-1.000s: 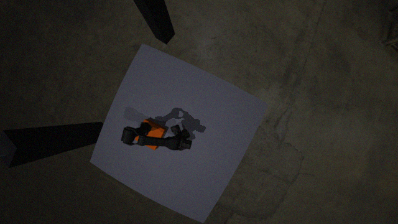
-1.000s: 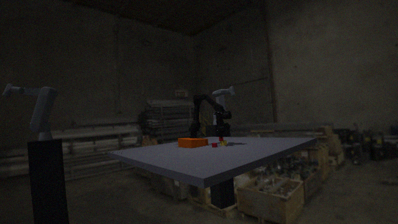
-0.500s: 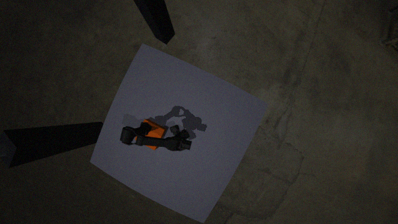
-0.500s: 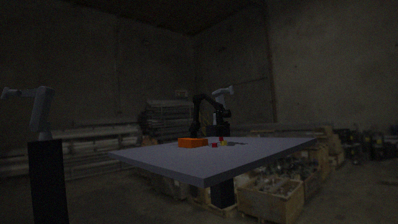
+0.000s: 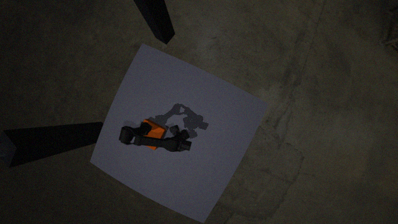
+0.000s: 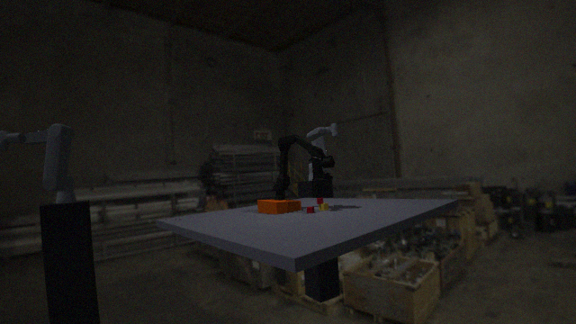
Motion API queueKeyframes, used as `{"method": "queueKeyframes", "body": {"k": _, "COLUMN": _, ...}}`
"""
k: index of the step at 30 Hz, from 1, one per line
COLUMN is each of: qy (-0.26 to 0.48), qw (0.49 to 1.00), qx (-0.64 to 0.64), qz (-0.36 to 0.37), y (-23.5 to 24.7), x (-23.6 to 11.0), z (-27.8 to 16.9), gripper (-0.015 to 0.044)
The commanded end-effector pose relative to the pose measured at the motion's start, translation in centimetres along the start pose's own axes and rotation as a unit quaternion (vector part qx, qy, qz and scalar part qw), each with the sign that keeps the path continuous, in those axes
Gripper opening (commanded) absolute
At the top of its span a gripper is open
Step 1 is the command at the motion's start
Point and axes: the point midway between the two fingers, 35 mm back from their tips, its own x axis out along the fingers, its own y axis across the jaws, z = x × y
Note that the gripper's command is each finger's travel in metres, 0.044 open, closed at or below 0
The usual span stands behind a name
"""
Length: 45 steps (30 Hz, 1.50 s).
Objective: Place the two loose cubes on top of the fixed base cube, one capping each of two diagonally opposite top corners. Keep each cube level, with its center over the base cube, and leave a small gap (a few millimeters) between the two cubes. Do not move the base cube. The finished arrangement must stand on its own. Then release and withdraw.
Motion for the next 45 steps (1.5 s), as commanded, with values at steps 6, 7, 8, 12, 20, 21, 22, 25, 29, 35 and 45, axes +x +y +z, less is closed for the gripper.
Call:
{"method": "queueKeyframes", "body": {"k": 6, "qy": 0.0, "qw": 0.989, "qx": 0.147, "qz": -0.001, "y": -1.3, "x": -0.6, "z": -0.8, "gripper": 0.0265}}
{"method": "queueKeyframes", "body": {"k": 7, "qy": 0.0, "qw": 0.984, "qx": 0.18, "qz": -0.002, "y": -1.5, "x": -0.7, "z": -0.9, "gripper": 0.0265}}
{"method": "queueKeyframes", "body": {"k": 8, "qy": 0.0, "qw": 0.977, "qx": 0.212, "qz": -0.002, "y": -1.8, "x": -0.8, "z": -1.1, "gripper": 0.0265}}
{"method": "queueKeyframes", "body": {"k": 12, "qy": -0.001, "qw": 0.941, "qx": 0.339, "qz": -0.003, "y": -2.9, "x": -1.4, "z": -1.9, "gripper": 0.0265}}
{"method": "queueKeyframes", "body": {"k": 20, "qy": -0.003, "qw": 0.819, "qx": 0.574, "qz": -0.004, "y": -4.9, "x": -2.4, "z": -3.6, "gripper": 0.0265}}
{"method": "queueKeyframes", "body": {"k": 21, "qy": -0.003, "qw": 0.8, "qx": 0.601, "qz": -0.004, "y": -5.1, "x": -2.6, "z": -3.8, "gripper": 0.0265}}
{"method": "queueKeyframes", "body": {"k": 22, "qy": -0.003, "qw": 0.779, "qx": 0.627, "qz": -0.005, "y": -5.3, "x": -2.7, "z": -4.0, "gripper": 0.0265}}
{"method": "queueKeyframes", "body": {"k": 25, "qy": -0.004, "qw": 0.713, "qx": 0.701, "qz": -0.005, "y": -6.0, "x": -3.1, "z": -4.8, "gripper": 0.0265}}
{"method": "queueKeyframes", "body": {"k": 29, "qy": -0.005, "qw": 0.615, "qx": 0.789, "qz": -0.005, "y": -6.9, "x": -3.6, "z": -5.7, "gripper": 0.0265}}
{"method": "queueKeyframes", "body": {"k": 35, "qy": -0.006, "qw": 0.576, "qx": 0.818, "qz": -0.005, "y": -7.2, "x": -3.8, "z": -6.1, "gripper": 0.0265}}
{"method": "queueKeyframes", "body": {"k": 45, "qy": -0.006, "qw": 0.576, "qx": 0.818, "qz": -0.005, "y": -7.3, "x": 2.3, "z": -6.1, "gripper": 0.0265}}
